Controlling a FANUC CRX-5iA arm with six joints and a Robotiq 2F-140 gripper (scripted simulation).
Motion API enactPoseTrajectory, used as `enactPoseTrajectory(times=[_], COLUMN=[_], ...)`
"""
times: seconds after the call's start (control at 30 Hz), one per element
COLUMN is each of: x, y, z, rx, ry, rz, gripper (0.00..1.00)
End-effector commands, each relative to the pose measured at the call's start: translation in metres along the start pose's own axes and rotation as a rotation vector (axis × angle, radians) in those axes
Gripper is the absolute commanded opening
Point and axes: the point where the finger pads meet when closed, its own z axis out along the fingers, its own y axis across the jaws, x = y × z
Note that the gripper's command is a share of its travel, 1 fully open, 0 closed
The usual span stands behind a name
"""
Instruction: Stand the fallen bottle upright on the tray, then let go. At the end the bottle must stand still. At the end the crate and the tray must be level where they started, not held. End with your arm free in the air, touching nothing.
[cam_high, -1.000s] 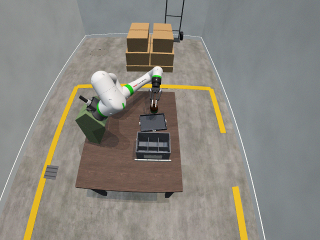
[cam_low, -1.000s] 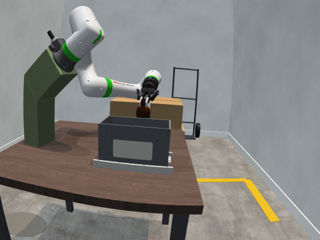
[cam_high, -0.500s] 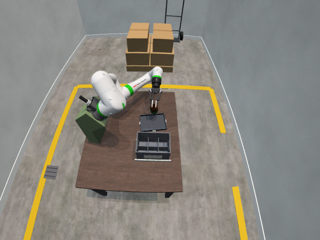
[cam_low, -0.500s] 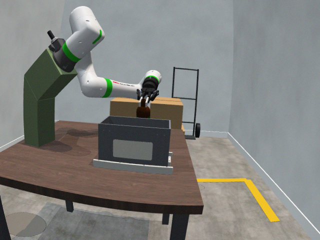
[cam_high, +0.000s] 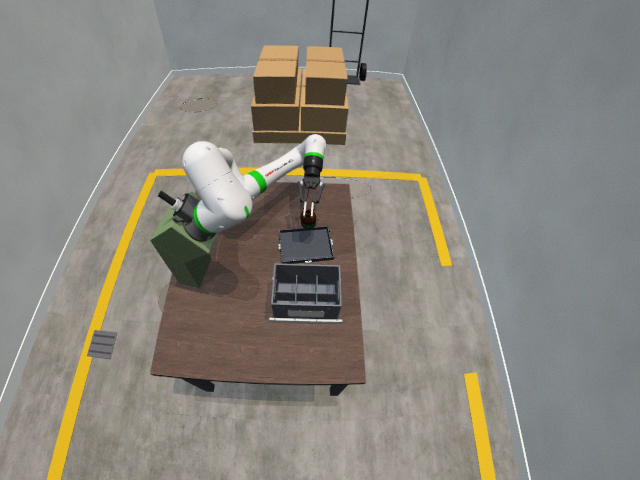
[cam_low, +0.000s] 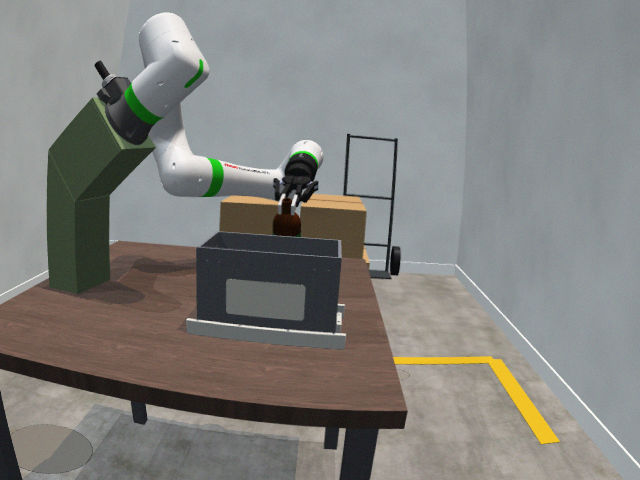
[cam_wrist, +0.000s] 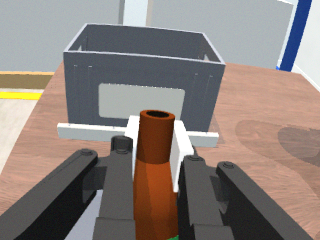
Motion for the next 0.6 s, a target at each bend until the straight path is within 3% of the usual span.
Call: enactPoseTrajectory(times=[0.0,0.57], x=[0.001,0.007], y=[0.0,-0.004], z=[0.001,0.018], rx=[0.0,0.0], ry=[0.0,0.0], rz=[0.0,0.0], gripper=[0.0,0.0])
